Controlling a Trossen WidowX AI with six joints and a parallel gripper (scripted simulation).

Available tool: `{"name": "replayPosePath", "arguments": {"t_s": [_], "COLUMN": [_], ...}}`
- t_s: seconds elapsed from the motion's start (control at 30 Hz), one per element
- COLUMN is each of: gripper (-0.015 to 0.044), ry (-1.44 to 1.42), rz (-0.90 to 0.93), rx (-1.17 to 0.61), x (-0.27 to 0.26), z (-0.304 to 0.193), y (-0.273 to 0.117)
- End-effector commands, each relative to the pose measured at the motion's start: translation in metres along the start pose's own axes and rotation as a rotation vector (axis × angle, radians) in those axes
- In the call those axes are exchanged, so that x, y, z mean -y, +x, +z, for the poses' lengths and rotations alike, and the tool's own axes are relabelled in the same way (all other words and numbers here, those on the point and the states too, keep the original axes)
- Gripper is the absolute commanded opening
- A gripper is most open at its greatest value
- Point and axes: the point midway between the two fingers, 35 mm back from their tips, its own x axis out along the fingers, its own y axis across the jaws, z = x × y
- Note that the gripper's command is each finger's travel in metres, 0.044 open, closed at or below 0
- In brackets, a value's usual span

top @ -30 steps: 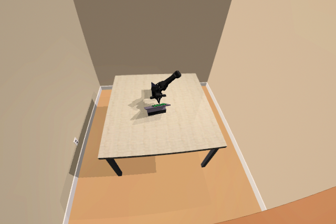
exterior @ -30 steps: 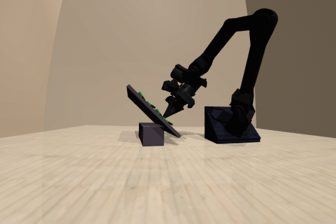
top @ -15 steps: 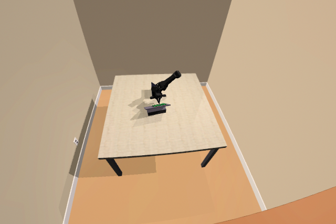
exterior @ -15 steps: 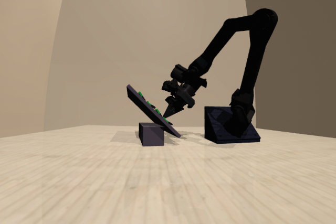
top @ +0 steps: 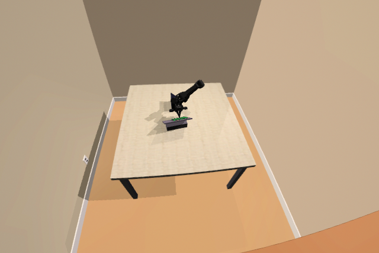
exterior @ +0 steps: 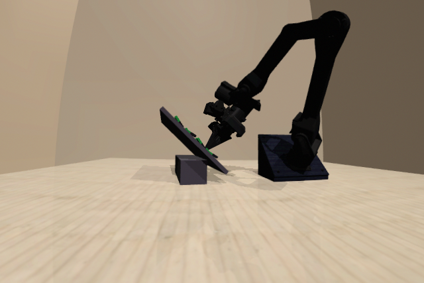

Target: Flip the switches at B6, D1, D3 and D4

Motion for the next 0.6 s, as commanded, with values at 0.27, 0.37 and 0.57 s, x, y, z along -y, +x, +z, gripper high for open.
{"name": "replayPosePath", "arguments": {"t_s": [0.27, 0.37, 0.57], "gripper": [0.0000, 0.0000, 0.0000], "ry": [0.007, 0.007, 0.007], "rz": [0.001, 0.001, 0.001], "rx": [-0.002, -0.002, -0.001], "x": [-0.0001, -0.0001, -0.0001], "z": [-0.0012, -0.0012, -0.0012], "y": [0.0020, 0.0024, 0.0032]}}
